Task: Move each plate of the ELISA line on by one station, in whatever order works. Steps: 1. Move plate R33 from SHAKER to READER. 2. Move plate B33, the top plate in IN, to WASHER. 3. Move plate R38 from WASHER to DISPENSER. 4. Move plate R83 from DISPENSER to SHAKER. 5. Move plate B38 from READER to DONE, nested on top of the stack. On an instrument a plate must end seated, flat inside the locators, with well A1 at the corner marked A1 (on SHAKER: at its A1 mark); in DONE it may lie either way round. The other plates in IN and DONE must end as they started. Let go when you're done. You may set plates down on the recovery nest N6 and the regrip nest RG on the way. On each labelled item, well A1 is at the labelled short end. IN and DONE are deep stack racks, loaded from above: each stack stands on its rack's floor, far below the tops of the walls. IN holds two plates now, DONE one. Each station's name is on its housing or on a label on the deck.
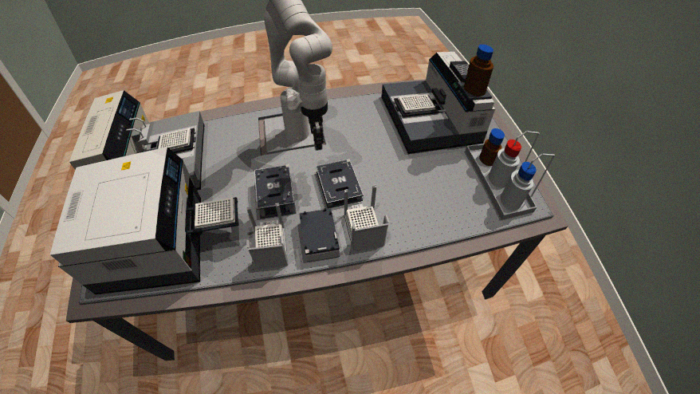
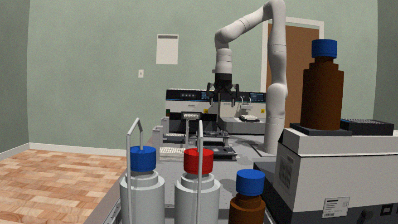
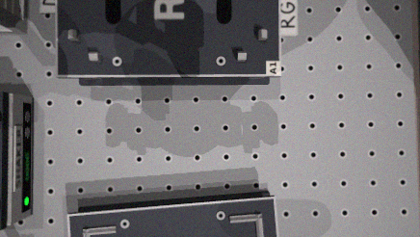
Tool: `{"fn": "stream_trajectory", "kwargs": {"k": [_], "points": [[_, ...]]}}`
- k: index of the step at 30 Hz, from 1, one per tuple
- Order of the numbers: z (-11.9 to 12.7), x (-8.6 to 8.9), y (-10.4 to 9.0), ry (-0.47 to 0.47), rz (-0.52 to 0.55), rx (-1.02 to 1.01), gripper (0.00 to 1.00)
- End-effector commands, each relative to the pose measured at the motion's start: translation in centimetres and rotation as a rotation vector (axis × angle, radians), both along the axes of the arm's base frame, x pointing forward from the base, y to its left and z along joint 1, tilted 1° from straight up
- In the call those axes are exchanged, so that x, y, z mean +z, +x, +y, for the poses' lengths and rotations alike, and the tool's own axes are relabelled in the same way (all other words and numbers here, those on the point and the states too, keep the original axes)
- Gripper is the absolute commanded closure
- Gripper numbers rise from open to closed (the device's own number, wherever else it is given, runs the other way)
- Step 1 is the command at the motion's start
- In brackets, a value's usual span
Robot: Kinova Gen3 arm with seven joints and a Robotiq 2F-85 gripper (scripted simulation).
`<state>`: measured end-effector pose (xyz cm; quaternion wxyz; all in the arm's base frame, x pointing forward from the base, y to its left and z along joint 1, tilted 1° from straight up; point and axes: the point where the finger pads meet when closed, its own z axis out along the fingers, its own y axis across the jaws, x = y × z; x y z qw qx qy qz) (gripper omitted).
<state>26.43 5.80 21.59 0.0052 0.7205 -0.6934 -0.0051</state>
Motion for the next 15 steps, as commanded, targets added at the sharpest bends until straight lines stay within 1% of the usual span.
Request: {"fn": "stream_trajectory", "kwargs": {"k": [1,4,15], "points": [[1.5,0.0,-0.6,0.003,-0.002,0.003,0.00],[1.7,0.0,-0.8,0.000,-0.002,0.005,0.00],[4.8,0.0,-2.2,0.002,-0.001,0.006,0.00]]}}
